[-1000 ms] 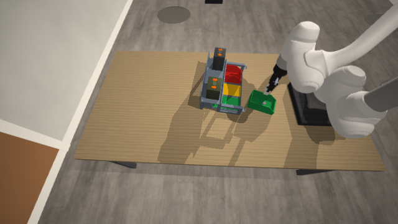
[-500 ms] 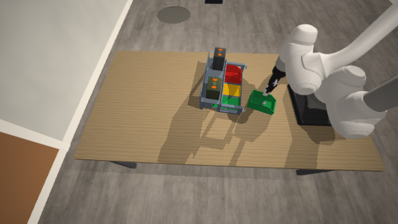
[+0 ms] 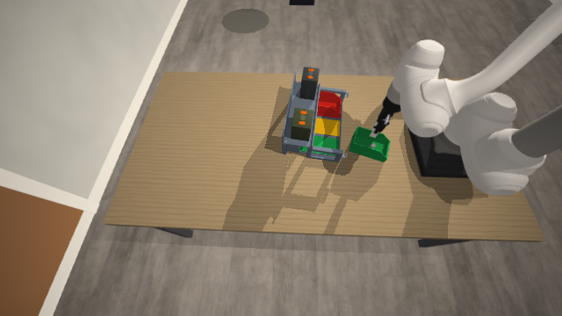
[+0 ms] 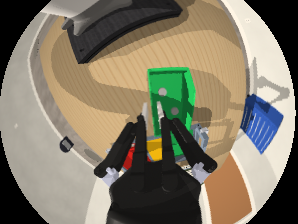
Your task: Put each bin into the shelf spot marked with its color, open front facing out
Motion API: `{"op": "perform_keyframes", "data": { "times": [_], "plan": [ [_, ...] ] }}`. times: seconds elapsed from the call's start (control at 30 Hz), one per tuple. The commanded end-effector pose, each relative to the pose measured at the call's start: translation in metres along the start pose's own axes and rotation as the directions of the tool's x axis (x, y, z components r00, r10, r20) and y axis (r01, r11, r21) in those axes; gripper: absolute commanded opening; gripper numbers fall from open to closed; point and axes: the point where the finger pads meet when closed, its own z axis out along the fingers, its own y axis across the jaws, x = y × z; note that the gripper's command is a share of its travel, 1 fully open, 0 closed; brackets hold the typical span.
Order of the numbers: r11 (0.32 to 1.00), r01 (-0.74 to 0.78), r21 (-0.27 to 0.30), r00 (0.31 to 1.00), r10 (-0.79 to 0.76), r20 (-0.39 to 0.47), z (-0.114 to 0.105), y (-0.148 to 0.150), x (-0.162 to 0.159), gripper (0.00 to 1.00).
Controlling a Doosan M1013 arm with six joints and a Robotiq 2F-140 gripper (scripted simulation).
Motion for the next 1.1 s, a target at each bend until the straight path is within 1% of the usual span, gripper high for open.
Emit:
{"op": "perform_keyframes", "data": {
  "times": [0.0, 0.47, 1.07],
  "plan": [
    [1.0, 0.0, 0.0, 1.0, 0.0, 0.0, 0.0025, 0.0, 0.0, 0.24],
    [1.0, 0.0, 0.0, 1.0, 0.0, 0.0, 0.0111, 0.0, 0.0, 0.24],
    [1.0, 0.0, 0.0, 1.0, 0.0, 0.0, 0.0122, 0.0, 0.0, 0.24]
  ]
}}
